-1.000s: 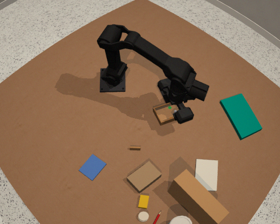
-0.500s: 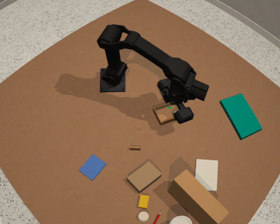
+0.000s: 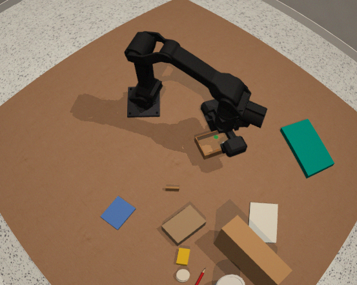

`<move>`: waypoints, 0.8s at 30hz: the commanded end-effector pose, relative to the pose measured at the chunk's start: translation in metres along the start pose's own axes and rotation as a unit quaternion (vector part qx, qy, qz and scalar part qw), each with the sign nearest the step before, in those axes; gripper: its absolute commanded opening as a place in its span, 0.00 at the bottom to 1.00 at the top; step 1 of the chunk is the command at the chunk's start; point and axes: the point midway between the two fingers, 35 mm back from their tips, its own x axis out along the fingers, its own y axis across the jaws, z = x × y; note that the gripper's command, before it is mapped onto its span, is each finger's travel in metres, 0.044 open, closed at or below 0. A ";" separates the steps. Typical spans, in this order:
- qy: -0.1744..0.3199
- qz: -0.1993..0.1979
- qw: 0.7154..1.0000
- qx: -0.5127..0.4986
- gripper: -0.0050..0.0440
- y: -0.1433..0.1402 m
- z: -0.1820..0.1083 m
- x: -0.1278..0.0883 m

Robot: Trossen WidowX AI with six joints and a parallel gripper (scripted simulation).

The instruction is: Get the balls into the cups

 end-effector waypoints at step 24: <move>-0.012 0.000 1.000 0.001 0.10 -0.001 0.000 0.000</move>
